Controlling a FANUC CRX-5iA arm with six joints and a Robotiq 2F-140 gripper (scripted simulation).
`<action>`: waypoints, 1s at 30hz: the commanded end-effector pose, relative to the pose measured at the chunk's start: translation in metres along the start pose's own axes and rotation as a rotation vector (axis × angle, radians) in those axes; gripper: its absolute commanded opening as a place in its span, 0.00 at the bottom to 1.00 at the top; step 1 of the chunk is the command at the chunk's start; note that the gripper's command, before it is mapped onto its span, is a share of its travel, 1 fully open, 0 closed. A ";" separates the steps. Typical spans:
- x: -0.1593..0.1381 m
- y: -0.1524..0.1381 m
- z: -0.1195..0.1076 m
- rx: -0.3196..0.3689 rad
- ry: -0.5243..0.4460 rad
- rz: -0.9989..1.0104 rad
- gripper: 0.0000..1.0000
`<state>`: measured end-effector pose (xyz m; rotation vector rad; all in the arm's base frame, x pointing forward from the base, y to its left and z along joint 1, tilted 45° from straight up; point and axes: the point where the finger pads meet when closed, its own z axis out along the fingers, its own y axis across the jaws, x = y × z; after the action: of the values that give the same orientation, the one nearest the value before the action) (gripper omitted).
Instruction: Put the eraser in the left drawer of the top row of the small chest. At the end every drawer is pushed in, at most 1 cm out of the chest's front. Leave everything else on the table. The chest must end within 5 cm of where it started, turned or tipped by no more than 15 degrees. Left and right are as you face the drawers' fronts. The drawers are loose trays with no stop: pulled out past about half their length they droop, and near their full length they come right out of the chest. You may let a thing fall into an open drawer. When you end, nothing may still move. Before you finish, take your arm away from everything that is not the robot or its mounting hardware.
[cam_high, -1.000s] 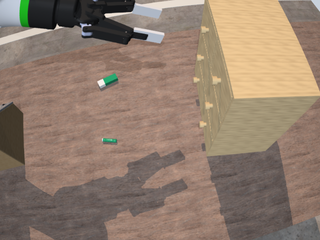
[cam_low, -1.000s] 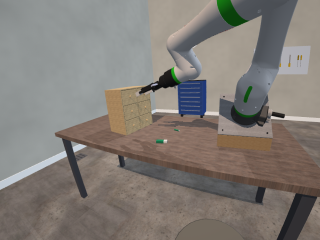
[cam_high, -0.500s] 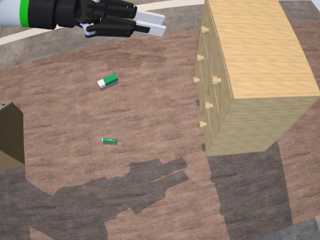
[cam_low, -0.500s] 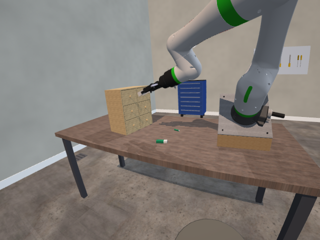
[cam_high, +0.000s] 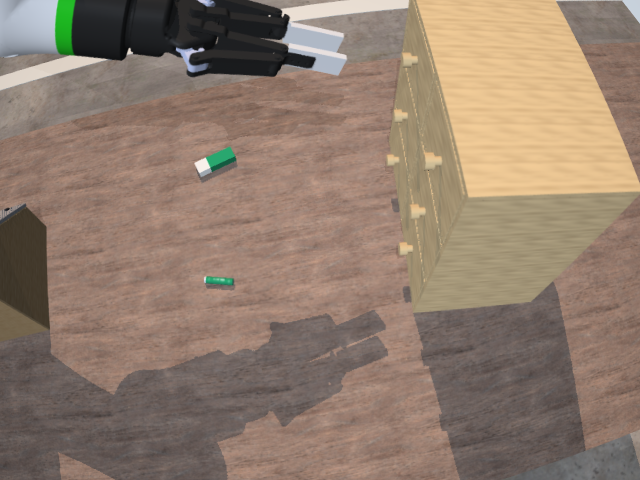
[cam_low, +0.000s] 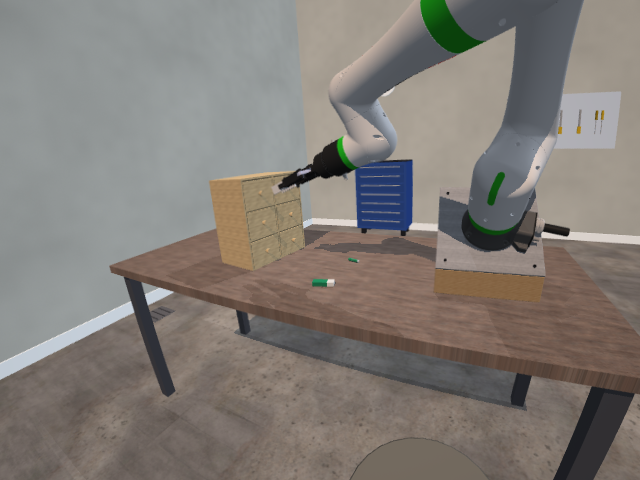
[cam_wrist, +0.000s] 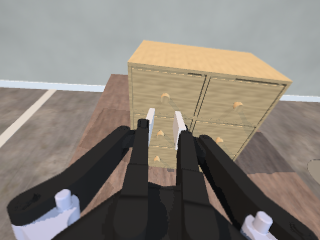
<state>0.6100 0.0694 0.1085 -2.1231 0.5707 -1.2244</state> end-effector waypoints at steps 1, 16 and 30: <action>0.001 0.000 0.009 0.000 0.001 0.000 0.20; 0.003 0.000 0.048 0.000 0.001 0.000 0.20; 0.003 0.000 0.051 0.000 0.001 0.000 0.20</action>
<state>0.6557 0.0826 0.0907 -2.1225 0.5705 -1.2252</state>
